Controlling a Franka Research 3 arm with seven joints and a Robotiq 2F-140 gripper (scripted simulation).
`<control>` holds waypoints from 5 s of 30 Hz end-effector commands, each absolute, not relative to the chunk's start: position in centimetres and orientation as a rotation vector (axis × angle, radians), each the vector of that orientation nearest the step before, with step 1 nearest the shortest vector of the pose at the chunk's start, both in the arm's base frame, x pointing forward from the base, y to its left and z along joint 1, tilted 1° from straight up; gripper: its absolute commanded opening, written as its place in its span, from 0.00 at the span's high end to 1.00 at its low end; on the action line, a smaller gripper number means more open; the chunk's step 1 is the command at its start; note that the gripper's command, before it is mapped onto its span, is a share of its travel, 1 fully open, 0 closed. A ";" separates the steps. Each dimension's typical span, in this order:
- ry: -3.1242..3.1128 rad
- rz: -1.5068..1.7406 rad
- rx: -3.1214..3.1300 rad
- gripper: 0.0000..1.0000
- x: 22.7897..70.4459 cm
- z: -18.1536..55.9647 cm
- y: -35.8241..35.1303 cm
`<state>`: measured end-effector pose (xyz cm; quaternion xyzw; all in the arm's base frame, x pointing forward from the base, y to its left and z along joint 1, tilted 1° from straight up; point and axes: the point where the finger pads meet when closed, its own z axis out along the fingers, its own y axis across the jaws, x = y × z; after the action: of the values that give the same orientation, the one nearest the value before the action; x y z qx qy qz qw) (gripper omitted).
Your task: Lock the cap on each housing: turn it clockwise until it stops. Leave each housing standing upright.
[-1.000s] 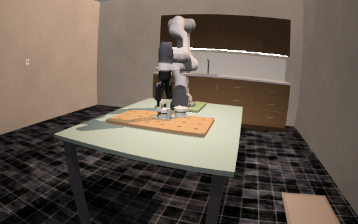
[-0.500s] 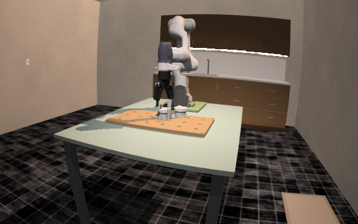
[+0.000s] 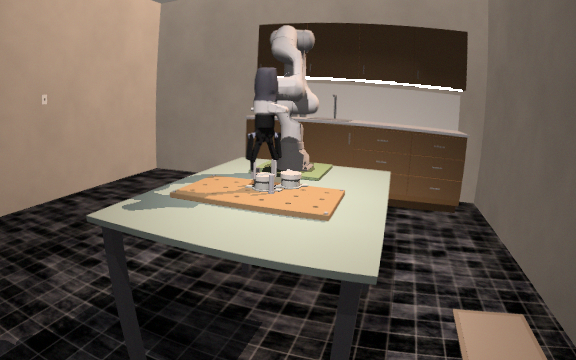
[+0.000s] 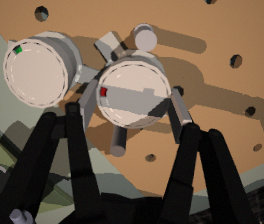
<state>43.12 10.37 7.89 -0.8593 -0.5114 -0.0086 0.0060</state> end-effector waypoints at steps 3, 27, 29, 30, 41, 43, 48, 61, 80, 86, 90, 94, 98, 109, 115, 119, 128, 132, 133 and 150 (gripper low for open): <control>-1.483 -0.018 -2.765 0.90 43.0 7.7 10.3; -0.903 -0.017 -3.002 0.90 43.0 7.7 10.3; -0.902 -0.017 -3.003 0.90 43.0 7.7 10.3; -0.902 -0.017 -3.003 0.90 43.0 7.7 10.3; -0.901 -0.017 -3.003 0.90 43.0 7.7 10.3; -0.901 -0.017 -3.003 0.90 43.0 7.7 10.3; -0.901 -0.017 -3.003 0.90 43.0 7.7 10.3; -0.901 -0.017 -3.003 0.90 43.0 7.7 10.3; -0.901 -0.017 -3.003 0.22 43.0 7.7 10.3; -0.901 -0.017 -3.003 0.22 43.0 7.7 10.3; -0.901 -0.017 -3.003 0.22 43.0 7.7 10.3; -0.901 -0.017 -3.003 0.22 43.0 7.7 10.3; -0.901 -0.017 -3.003 0.22 43.0 7.7 10.3; -0.901 -0.017 -3.003 0.22 43.0 8.0 10.3; -0.901 -0.017 -3.003 0.22 43.0 8.3 10.3; -0.901 -0.017 -3.003 0.22 43.0 8.8 10.3; -0.901 -0.017 -3.003 0.22 43.0 10.4 10.3; -0.901 -0.017 -3.003 0.22 43.0 10.9 10.2; -0.901 -0.017 -3.003 0.22 43.0 11.1 10.2; -0.901 -0.017 -3.003 0.22 43.0 13.9 10.2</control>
<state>43.29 10.42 13.68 -0.9569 -0.2902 -0.0112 0.0045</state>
